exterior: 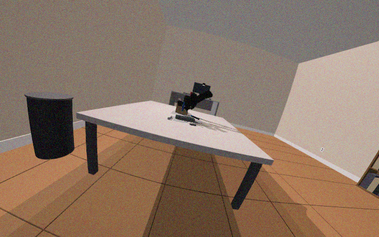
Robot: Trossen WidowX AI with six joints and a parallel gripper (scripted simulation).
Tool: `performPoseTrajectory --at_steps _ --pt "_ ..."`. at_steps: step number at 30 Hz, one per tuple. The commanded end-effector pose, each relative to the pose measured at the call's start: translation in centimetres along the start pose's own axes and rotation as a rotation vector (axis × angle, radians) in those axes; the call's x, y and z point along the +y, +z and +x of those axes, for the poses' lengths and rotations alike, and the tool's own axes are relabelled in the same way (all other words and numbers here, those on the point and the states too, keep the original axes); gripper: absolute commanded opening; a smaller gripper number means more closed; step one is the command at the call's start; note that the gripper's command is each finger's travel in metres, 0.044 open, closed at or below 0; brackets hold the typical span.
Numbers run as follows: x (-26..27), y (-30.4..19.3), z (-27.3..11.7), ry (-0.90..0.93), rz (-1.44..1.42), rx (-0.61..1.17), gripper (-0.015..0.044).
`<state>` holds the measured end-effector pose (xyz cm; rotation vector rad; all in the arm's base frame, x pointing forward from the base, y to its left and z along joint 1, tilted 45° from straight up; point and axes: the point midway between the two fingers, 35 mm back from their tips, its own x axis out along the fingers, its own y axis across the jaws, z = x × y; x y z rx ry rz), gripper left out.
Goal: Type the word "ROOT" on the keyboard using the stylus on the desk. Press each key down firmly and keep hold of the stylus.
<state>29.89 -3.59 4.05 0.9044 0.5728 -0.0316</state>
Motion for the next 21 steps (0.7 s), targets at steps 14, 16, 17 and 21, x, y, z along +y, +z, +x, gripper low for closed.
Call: performPoseTrajectory --at_steps 14,16,17,21 --pt "-0.48 -1.68 0.67 -0.009 0.01 0.003 0.0081" --pt "-0.48 -1.7 0.68 -0.009 0.01 0.003 0.0081" --pt "-0.48 -1.72 0.69 -0.009 0.01 0.003 0.0081" --pt "-0.5 -1.91 0.79 -0.009 0.01 0.003 0.0081"
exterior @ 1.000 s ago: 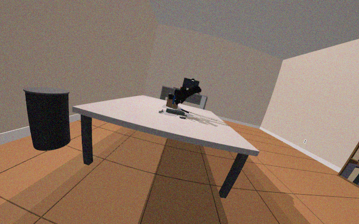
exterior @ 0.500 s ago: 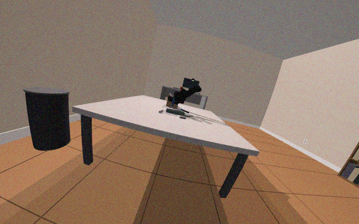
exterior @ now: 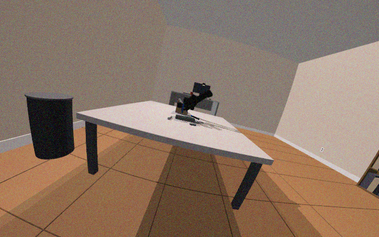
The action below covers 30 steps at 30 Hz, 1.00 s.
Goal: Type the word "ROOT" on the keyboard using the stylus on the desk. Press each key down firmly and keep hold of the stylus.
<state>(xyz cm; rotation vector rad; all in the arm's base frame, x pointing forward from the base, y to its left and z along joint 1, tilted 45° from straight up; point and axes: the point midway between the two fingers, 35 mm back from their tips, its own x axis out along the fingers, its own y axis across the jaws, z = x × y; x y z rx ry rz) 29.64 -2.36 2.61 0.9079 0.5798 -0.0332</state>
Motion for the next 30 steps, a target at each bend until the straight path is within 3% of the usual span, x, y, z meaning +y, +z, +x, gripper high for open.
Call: performPoseTrajectory --at_steps 1,30 --pt "-0.2 -0.3 0.1 -0.006 0.006 -0.002 0.0081" --pt "-0.3 -1.4 0.7 -0.006 0.006 -0.002 0.0081"
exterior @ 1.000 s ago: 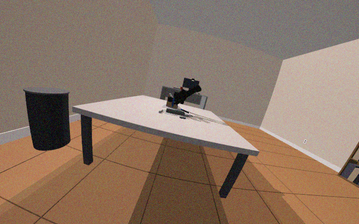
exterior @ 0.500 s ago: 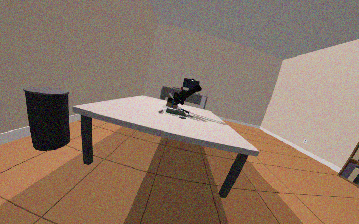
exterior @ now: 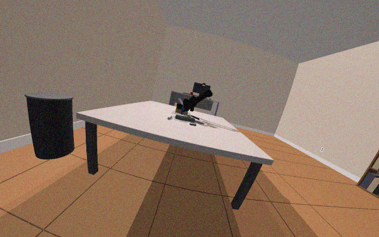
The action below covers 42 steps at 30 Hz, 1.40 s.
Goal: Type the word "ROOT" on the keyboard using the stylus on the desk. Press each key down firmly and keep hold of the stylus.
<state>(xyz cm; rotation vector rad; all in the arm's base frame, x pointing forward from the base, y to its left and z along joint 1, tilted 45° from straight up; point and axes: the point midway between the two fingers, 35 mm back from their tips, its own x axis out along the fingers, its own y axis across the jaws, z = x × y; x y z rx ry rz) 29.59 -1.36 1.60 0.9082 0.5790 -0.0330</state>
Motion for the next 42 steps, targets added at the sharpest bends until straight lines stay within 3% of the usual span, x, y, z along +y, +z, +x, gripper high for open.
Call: performPoseTrajectory --at_steps 1,42 --pt "-0.2 -0.2 0.1 -0.006 0.006 -0.002 0.0081" --pt "0.2 3.1 -1.8 -0.006 0.005 -0.003 0.0081"
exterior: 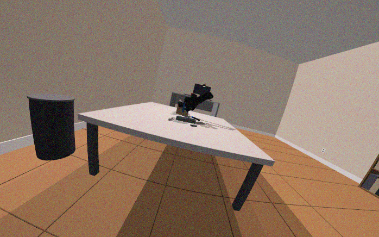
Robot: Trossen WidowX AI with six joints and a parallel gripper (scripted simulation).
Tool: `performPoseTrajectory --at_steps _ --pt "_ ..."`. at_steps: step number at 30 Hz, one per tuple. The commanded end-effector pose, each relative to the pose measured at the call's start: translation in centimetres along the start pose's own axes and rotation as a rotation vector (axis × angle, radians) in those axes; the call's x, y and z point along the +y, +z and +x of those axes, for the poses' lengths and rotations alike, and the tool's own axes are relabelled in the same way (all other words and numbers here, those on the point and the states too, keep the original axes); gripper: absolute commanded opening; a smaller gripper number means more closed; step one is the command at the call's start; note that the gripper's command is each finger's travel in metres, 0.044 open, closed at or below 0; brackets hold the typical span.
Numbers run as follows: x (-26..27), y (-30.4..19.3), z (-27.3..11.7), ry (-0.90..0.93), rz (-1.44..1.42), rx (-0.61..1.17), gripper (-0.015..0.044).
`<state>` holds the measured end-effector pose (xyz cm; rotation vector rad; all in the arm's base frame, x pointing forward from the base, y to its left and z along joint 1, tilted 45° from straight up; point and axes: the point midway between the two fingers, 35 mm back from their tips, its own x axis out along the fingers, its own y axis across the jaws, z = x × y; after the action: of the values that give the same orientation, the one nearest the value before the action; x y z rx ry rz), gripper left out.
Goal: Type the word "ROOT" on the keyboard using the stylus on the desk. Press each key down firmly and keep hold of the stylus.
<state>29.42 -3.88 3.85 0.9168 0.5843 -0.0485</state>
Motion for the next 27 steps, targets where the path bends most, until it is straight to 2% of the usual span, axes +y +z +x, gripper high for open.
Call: performPoseTrajectory --at_steps 1,4,7,20,23,27 --pt "0.0 0.0 0.0 0.0 0.0 0.0 0.0086" --pt "0.0 0.0 0.0 0.0 0.0 0.0 0.0066" --pt "0.0 0.1 0.0 0.002 -0.003 -0.001 0.0" --pt "-0.1 -1.3 0.9 0.006 -0.007 -0.001 0.0" --pt "-0.2 -1.5 1.0 0.006 -0.007 -0.001 0.0079" --pt "-0.2 -1.7 1.1 0.006 -0.007 -0.001 0.0081"
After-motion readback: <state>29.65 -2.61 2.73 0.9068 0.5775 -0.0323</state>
